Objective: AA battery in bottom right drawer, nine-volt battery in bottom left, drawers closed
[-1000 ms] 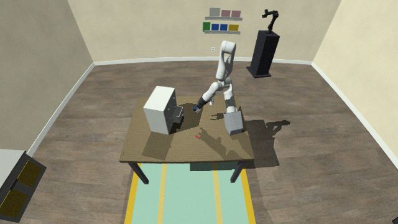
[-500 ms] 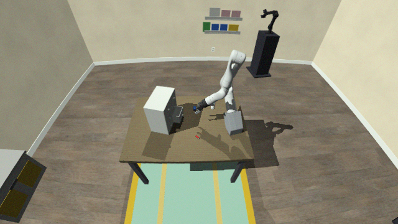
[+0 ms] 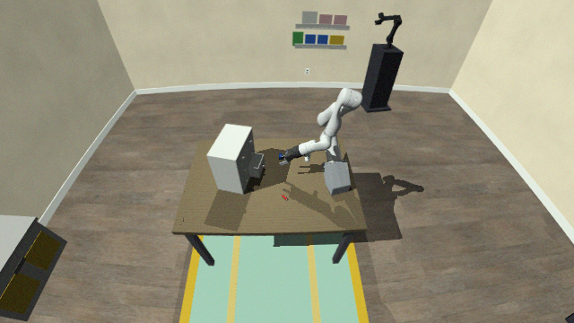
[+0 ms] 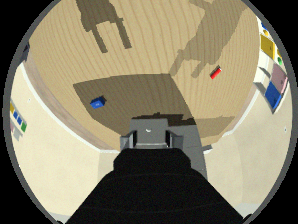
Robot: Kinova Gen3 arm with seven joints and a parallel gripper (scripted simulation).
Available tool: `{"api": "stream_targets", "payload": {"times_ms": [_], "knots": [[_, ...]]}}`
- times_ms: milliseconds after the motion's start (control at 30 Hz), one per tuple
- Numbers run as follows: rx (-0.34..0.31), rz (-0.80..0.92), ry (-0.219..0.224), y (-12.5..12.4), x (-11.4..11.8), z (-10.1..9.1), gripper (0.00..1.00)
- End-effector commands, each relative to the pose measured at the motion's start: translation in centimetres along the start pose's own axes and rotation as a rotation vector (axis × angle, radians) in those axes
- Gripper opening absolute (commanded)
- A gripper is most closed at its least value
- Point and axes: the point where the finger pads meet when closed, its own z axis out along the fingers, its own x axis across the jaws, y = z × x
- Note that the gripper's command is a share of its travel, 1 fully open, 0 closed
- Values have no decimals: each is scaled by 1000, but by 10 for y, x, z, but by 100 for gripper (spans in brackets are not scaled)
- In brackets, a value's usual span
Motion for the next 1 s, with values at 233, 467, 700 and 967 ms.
{"api": "stream_targets", "payload": {"times_ms": [233, 467, 700, 967], "knots": [[-139, -23, -8, -5, -5, 15, 100], [-202, -23, -6, -7, -4, 21, 100], [-260, -23, -5, -9, -5, 28, 100], [-283, -23, -5, -10, -6, 30, 100]]}}
